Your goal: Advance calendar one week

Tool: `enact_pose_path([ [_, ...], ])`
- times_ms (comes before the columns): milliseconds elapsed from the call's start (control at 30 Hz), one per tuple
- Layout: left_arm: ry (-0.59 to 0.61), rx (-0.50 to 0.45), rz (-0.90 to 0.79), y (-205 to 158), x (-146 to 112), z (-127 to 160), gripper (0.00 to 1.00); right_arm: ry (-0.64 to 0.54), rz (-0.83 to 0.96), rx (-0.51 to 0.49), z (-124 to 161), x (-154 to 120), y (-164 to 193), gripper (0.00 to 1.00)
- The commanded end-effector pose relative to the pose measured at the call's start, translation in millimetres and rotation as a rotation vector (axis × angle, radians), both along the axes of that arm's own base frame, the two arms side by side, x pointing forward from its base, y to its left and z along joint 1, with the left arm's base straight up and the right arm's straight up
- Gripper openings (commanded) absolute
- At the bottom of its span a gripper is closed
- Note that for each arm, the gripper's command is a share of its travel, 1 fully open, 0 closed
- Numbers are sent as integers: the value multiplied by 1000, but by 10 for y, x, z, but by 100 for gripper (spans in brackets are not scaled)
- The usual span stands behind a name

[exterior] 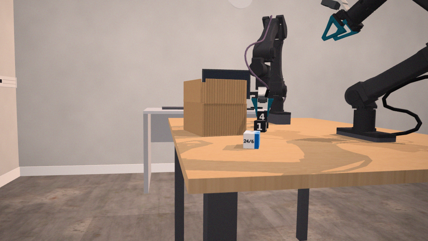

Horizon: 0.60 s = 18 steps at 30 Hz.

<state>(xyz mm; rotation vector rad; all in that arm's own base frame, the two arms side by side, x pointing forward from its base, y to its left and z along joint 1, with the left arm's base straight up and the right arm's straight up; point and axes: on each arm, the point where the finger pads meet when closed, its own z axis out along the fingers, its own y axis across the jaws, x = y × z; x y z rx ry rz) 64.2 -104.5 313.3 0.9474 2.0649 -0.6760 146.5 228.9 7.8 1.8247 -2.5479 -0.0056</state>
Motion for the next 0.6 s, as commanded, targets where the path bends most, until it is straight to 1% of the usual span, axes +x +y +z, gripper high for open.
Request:
enact_pose_path([
  [0, 3, 4, -1, 11, -2, 30, 100, -18, -1, 29, 10, 26, 35, 35],
  [267, 3, 4, -1, 11, -2, 30, 100, -5, 5, 29, -198, 9, 31, 35],
  [333, 3, 4, -1, 11, -2, 30, 100, -5, 5, 29, -198, 9, 31, 35],
  [567, 3, 4, -1, 11, -2, 30, 100, 10, 4, 8, -334, -23, -18, 35],
])
